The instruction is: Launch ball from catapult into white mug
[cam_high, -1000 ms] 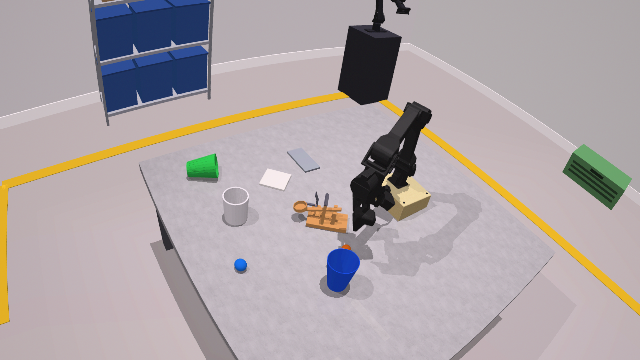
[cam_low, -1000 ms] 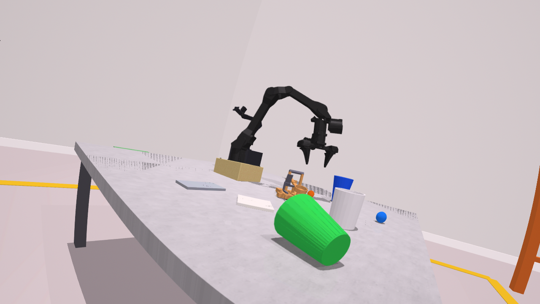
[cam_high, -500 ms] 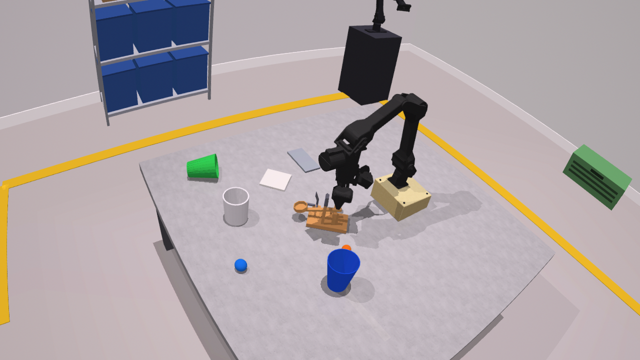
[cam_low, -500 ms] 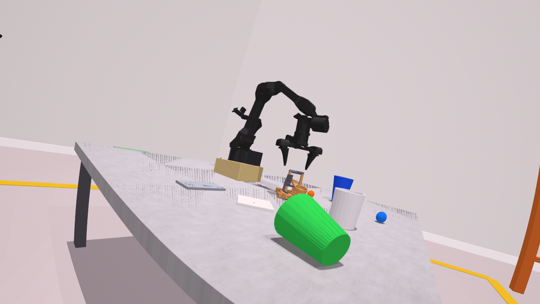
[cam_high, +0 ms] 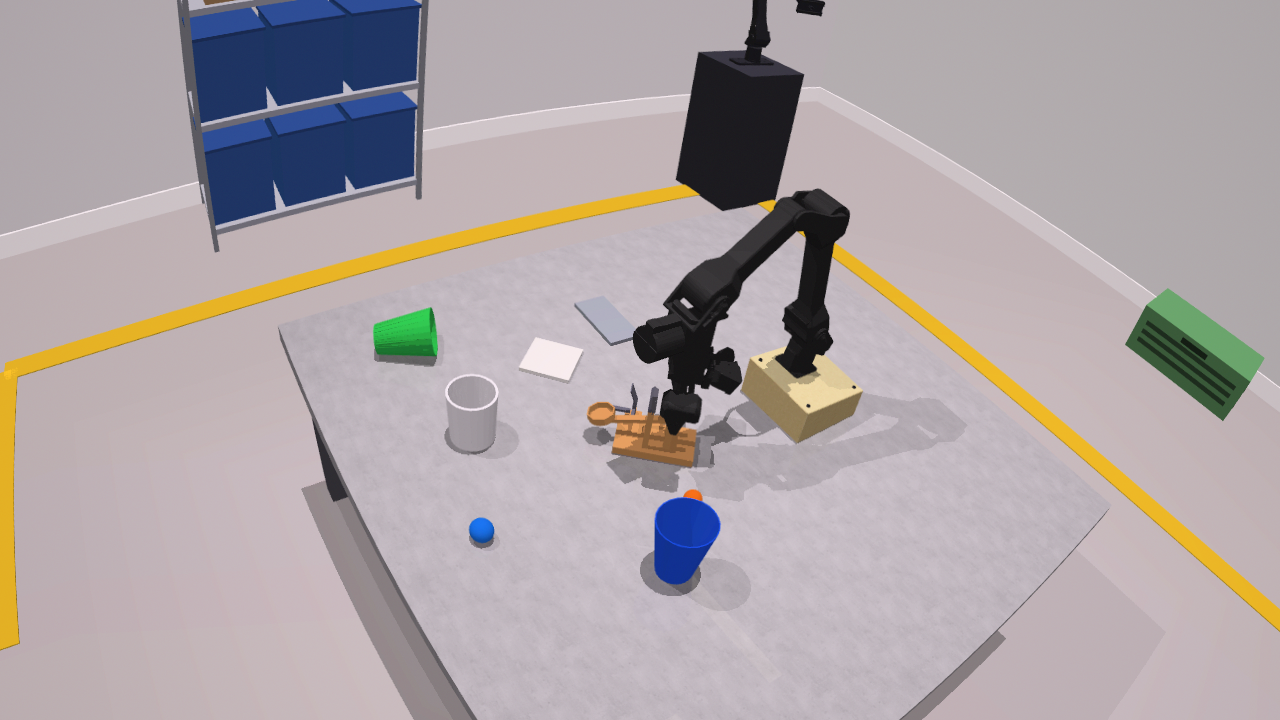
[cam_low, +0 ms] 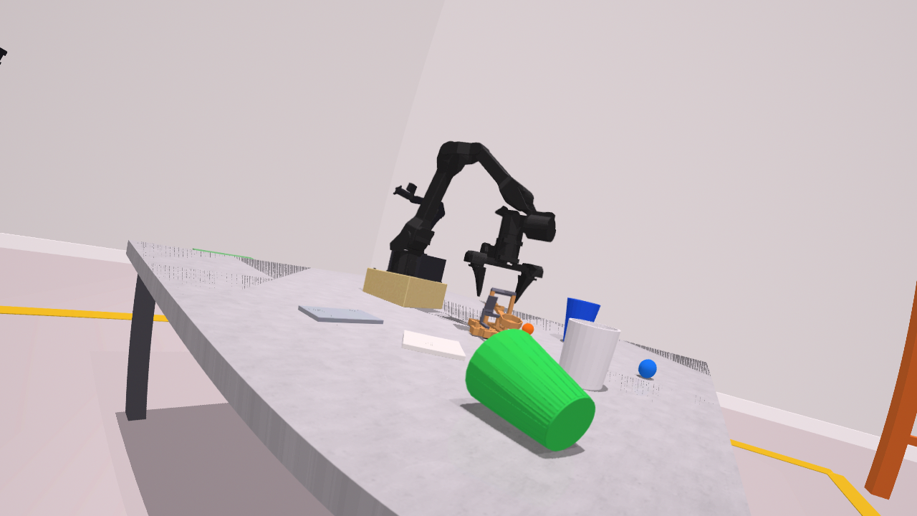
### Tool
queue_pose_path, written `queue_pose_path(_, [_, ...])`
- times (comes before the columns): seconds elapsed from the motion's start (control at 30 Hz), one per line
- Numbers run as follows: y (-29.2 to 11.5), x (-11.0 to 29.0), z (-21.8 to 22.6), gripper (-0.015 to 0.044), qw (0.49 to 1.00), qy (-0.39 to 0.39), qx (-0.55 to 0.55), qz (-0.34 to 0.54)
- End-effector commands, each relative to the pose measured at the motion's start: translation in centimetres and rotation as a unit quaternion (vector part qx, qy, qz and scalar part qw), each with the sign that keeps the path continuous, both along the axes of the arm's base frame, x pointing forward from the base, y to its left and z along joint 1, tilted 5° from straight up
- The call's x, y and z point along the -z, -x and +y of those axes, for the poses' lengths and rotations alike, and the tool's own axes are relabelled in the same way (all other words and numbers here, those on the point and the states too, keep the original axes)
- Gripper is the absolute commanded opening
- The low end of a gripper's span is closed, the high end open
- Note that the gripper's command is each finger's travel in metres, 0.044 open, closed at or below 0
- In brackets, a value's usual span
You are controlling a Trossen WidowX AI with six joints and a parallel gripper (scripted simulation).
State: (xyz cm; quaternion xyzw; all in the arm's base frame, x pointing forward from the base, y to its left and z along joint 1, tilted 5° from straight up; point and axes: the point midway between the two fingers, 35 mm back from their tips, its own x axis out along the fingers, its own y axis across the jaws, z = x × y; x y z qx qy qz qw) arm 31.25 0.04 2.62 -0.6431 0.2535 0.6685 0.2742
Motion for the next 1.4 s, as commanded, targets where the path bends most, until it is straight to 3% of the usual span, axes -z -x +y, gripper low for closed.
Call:
queue_pose_path(0.0, [0.3, 1.1, 0.1, 0.044, 1.0, -0.002, -0.001, 0.008])
queue_pose_path(1.03, [0.6, 4.9, 0.2, 0.044, 1.0, -0.002, -0.001, 0.009])
queue_pose_path(1.37, [0.3, 4.6, 0.2, 0.0177, 1.0, 0.0, -0.003, 0.004])
